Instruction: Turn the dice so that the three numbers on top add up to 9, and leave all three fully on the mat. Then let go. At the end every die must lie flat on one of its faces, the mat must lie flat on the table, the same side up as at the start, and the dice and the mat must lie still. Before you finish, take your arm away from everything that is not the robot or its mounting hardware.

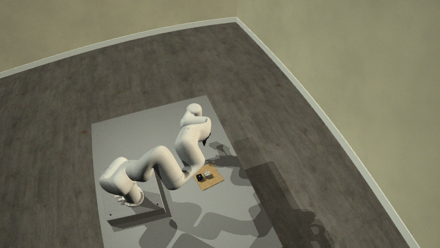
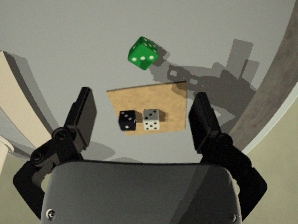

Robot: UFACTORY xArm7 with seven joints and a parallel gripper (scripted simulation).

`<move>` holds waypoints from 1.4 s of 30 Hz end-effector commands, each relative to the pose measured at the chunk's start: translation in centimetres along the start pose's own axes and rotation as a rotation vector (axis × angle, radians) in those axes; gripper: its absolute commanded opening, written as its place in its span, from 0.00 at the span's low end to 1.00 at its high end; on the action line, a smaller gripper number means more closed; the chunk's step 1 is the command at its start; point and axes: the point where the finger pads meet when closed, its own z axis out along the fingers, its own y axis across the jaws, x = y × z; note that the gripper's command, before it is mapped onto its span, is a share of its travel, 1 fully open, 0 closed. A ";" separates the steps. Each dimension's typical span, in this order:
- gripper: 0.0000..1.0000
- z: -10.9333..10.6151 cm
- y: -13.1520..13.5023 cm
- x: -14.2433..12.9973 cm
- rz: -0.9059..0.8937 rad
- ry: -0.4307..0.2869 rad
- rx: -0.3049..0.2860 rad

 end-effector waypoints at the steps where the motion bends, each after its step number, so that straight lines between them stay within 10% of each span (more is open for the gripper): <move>1: 1.00 0.1 0.0 0.0 -0.150 0.004 0.004; 29: 1.00 1.6 -0.1 -0.5 -0.980 0.005 -0.008; 30: 0.47 1.6 -0.1 -0.5 -0.980 0.005 -0.008; 42: 0.47 1.6 -0.1 -0.5 -0.980 0.005 -0.008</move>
